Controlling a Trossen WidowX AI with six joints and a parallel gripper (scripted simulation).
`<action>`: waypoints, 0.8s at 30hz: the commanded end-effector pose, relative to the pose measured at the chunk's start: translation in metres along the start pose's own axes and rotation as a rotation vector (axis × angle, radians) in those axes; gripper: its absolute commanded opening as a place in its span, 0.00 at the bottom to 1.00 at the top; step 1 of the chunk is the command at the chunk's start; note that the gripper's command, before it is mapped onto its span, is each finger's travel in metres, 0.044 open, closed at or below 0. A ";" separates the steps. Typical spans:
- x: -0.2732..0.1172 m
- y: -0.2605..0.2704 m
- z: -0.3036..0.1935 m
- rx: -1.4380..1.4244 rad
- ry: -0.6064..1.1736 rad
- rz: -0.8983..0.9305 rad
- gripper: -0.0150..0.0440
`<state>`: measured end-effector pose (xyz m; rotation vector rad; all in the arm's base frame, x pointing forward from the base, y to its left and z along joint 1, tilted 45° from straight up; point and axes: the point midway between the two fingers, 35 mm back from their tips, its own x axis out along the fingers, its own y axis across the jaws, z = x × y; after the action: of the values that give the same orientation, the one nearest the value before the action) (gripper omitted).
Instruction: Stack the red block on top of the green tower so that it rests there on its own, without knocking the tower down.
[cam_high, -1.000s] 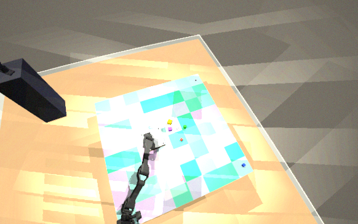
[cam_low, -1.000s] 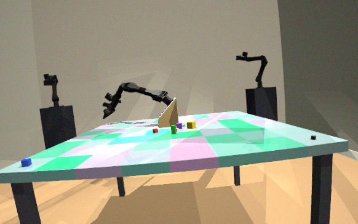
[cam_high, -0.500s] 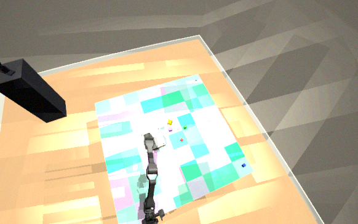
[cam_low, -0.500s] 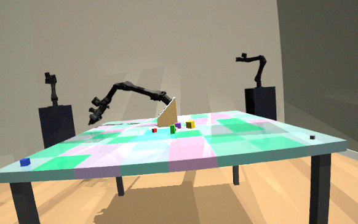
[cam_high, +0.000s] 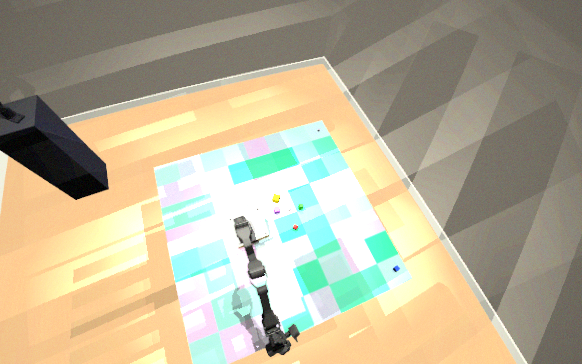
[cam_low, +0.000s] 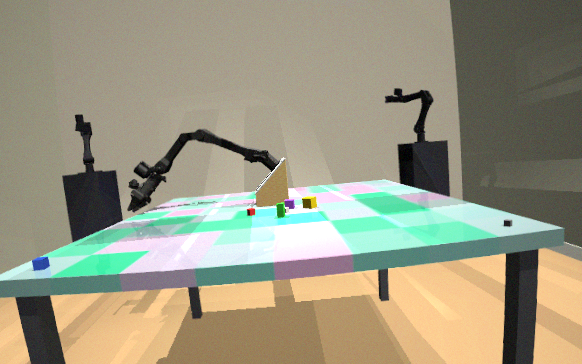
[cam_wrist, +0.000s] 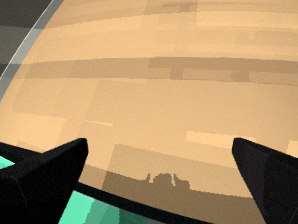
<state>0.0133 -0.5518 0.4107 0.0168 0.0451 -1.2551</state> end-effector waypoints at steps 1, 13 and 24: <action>0.008 0.043 -0.005 -0.015 0.015 0.047 1.00; 0.006 0.165 -0.037 -0.063 0.129 0.109 1.00; -0.023 0.276 -0.109 -0.200 0.334 0.204 1.00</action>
<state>0.2427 -0.4609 0.3209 0.0650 0.3669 -1.0649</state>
